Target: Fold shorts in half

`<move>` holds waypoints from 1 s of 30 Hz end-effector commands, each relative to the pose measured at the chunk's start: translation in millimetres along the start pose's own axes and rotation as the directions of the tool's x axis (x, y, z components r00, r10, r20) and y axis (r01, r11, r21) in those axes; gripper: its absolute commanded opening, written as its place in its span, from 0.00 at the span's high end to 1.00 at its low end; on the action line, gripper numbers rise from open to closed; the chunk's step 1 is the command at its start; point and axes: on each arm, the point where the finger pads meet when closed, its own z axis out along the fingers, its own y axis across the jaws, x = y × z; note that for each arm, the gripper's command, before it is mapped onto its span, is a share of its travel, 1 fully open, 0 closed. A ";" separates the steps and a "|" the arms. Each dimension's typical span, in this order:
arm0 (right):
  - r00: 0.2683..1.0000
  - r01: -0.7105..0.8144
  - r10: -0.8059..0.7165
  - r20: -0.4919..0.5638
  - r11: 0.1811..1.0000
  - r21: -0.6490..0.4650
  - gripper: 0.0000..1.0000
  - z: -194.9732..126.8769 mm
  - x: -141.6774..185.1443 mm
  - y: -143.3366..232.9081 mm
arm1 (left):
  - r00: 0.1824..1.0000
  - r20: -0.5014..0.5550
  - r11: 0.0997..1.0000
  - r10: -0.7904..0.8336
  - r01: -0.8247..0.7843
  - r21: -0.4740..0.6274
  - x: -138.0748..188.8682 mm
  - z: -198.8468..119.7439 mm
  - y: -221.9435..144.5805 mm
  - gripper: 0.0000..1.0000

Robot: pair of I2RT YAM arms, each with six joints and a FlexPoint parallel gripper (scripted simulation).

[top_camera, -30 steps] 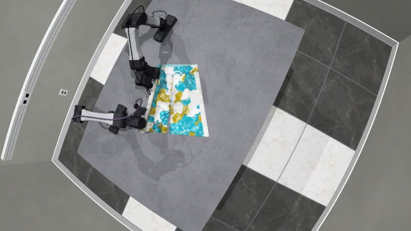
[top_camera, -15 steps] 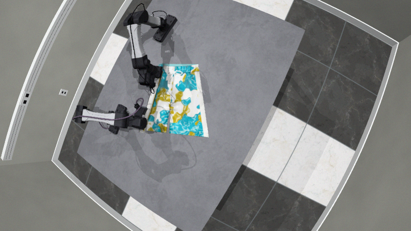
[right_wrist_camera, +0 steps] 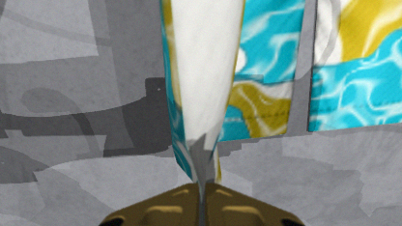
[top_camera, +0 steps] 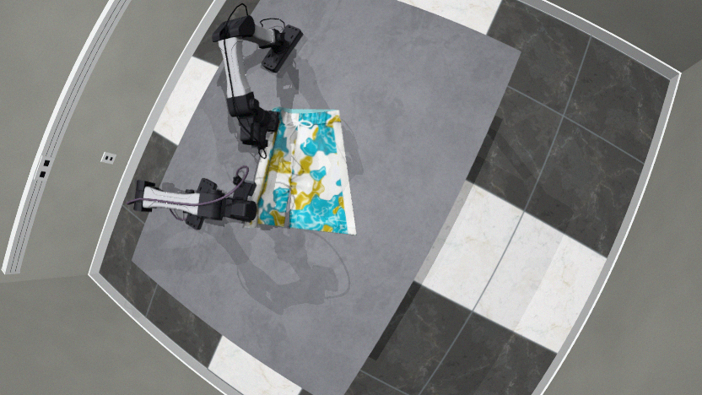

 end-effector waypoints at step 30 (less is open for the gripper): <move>0.999 0.036 -0.037 -0.001 0.990 0.139 1.00 -59.0 -3.0 -53.0 | 0.992 0.098 0.997 -0.073 0.074 -0.007 11.2 -51.7 49.0 1.00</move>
